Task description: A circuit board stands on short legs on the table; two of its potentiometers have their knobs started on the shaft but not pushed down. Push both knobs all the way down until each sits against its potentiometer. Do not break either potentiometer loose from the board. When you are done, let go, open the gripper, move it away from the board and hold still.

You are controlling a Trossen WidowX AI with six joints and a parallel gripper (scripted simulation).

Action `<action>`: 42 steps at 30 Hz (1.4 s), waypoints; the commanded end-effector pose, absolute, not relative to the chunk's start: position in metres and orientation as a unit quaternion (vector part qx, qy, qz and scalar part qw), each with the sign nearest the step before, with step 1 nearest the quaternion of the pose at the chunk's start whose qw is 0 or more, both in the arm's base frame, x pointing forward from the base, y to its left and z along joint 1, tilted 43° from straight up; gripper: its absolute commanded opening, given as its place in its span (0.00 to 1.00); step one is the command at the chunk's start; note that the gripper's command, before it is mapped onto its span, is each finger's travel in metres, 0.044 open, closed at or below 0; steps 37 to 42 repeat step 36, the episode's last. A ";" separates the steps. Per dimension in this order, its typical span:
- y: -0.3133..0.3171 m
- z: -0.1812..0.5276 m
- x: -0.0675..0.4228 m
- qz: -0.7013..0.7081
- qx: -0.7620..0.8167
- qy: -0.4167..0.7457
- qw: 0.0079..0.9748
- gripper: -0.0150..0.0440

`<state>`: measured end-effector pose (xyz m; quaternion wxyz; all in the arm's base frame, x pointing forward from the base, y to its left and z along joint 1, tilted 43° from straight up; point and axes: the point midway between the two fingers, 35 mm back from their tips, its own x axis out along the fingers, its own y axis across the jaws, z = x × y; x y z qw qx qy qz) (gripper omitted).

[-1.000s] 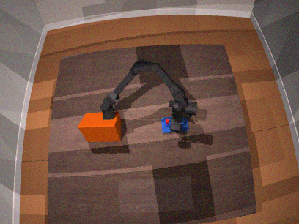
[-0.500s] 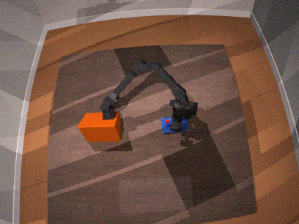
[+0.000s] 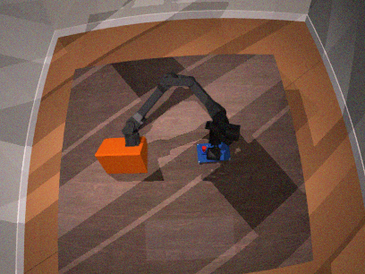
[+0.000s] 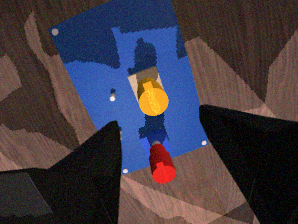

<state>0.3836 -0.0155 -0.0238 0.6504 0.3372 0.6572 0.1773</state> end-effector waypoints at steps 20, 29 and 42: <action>-0.015 -0.005 0.242 0.175 0.337 0.658 0.650 1.00; -0.015 -0.005 0.242 0.175 0.337 0.658 0.650 1.00; -0.015 -0.005 0.242 0.175 0.337 0.658 0.650 1.00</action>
